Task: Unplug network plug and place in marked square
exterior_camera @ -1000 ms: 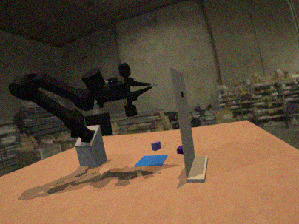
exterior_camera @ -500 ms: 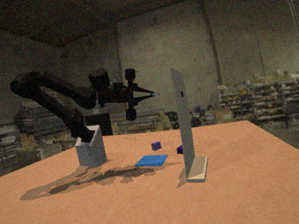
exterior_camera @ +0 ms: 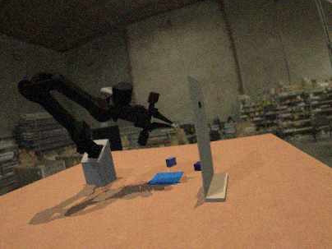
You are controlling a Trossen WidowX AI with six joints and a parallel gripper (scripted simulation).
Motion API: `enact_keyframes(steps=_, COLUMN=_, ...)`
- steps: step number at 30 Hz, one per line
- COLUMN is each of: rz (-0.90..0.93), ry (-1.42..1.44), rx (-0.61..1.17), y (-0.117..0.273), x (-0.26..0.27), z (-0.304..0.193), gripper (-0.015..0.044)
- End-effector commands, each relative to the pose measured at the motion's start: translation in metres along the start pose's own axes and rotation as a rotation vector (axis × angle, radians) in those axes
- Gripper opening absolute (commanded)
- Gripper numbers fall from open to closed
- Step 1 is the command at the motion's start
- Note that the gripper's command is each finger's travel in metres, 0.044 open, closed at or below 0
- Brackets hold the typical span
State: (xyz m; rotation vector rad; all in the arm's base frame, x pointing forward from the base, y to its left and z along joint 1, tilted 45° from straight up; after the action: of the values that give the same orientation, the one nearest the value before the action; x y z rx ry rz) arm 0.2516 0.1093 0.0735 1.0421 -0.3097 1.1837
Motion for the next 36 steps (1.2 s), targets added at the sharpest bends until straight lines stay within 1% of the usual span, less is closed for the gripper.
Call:
enact_keyframes(steps=1, rz=-0.058, ry=-0.002, rx=-0.010, y=-0.004, x=-0.009, z=-0.004, gripper=0.0000)
enact_keyframes(steps=14, rz=-0.280, ry=-0.012, rx=-0.066, y=-0.016, x=-0.048, z=-0.019, gripper=0.0000)
enact_keyframes(steps=28, rz=-0.487, ry=0.009, rx=-0.163, y=-0.020, x=-0.090, z=-0.031, gripper=0.0000)
enact_keyframes(steps=36, rz=-0.507, ry=0.013, rx=-0.175, y=-0.022, x=-0.097, z=-0.031, gripper=0.0000)
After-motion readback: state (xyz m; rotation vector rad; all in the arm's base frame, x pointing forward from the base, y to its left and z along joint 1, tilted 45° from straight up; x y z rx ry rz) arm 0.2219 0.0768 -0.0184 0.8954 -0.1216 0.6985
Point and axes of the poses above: the point midway between the two fingers, 35 mm back from their tips, its own y axis back along the fingers, its own x axis across the jaws, z = x × y, the point moved 7 cm from there along y, back along the fingers, and after that the axes turned 8 degrees about -y, right-handed, at the moved point
